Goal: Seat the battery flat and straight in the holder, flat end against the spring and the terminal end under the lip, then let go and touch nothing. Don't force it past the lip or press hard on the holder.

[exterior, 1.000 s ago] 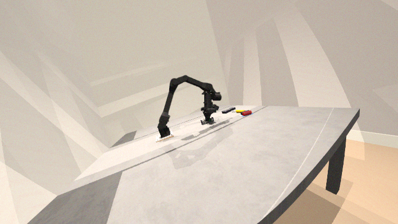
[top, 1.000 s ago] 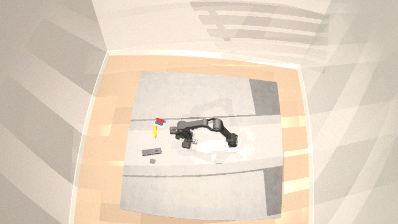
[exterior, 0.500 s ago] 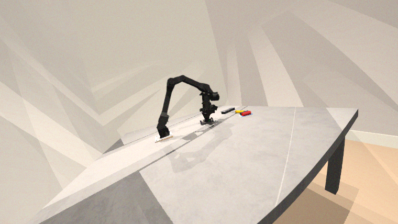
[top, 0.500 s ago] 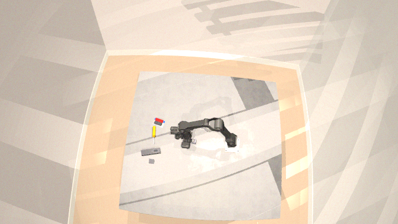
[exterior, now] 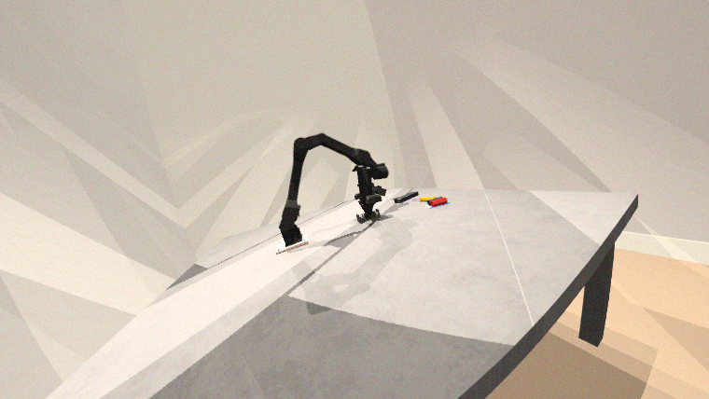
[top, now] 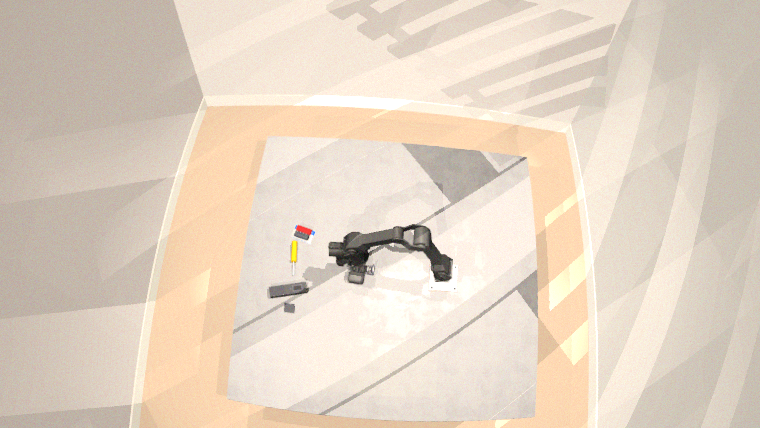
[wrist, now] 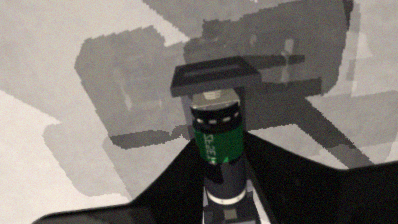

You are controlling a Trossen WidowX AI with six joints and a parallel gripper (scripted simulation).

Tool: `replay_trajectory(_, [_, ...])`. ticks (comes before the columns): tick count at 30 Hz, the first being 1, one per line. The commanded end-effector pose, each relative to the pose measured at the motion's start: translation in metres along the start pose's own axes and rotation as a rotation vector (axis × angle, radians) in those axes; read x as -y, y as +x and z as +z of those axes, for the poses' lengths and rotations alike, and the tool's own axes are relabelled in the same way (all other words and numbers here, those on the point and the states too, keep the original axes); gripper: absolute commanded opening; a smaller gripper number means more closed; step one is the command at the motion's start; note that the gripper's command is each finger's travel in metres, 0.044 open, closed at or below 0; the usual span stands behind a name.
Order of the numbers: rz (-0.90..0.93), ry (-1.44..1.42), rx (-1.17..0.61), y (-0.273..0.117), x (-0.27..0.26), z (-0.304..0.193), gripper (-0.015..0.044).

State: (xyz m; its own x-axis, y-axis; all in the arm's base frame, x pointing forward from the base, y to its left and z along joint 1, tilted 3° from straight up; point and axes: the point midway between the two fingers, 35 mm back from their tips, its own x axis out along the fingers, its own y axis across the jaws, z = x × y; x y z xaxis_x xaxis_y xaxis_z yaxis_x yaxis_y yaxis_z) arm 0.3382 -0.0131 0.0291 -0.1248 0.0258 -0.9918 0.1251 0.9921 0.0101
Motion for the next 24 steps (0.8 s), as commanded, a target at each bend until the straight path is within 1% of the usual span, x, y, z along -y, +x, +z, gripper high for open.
replay_trajectory(1, [-0.002, 0.002, 0.035, 0.000, 0.000, 0.002, 0.0083])
replay_trajectory(24, [0.001, 0.002, 0.065, 0.002, 0.000, -0.009, 0.0083])
